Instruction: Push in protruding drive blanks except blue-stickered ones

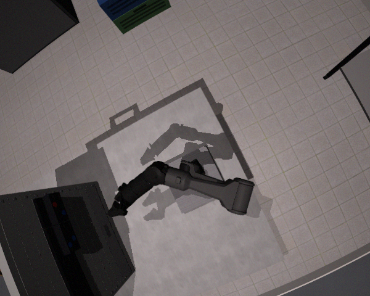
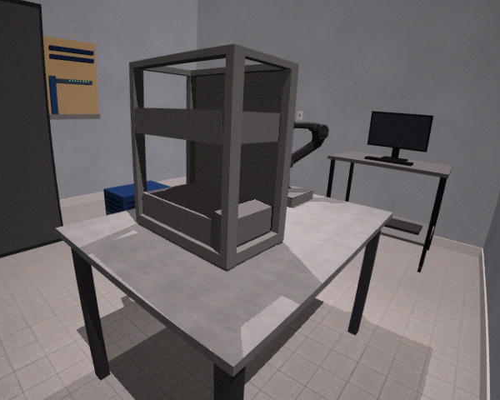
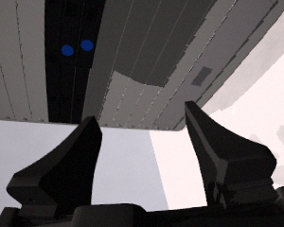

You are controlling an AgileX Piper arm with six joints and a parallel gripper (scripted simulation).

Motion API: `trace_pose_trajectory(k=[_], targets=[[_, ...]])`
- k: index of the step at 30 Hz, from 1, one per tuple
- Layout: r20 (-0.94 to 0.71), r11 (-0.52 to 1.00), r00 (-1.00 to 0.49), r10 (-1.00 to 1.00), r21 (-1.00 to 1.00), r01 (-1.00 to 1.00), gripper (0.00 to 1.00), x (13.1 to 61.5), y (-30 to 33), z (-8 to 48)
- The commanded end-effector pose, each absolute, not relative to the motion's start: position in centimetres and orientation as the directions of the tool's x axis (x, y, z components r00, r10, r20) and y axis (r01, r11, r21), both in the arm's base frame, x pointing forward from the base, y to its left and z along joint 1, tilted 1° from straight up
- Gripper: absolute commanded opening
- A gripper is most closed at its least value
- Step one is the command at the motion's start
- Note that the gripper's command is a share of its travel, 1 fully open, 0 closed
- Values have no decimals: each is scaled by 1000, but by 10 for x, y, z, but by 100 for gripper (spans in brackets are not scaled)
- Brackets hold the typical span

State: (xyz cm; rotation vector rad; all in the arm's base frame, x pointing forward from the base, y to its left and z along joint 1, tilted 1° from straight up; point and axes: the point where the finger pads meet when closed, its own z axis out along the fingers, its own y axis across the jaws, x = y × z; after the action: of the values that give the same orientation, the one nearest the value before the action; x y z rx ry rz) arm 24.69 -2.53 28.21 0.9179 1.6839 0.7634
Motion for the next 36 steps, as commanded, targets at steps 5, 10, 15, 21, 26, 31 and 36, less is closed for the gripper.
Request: trace_pose_trajectory(k=[5,10,15,21,26,31,36], targets=[[-290,292,-37,956,947,133,100,238,-31,306],[-176,172,40,984,982,84,100,234,-35,318],[-110,106,80,991,993,53,100,231,-38,325],[-56,54,110,992,998,27,100,228,-40,331],[-26,25,126,992,1000,11,100,226,-41,334],[-15,14,132,991,1000,5,100,226,-41,335],[-13,13,132,991,1000,4,100,226,-41,335]])
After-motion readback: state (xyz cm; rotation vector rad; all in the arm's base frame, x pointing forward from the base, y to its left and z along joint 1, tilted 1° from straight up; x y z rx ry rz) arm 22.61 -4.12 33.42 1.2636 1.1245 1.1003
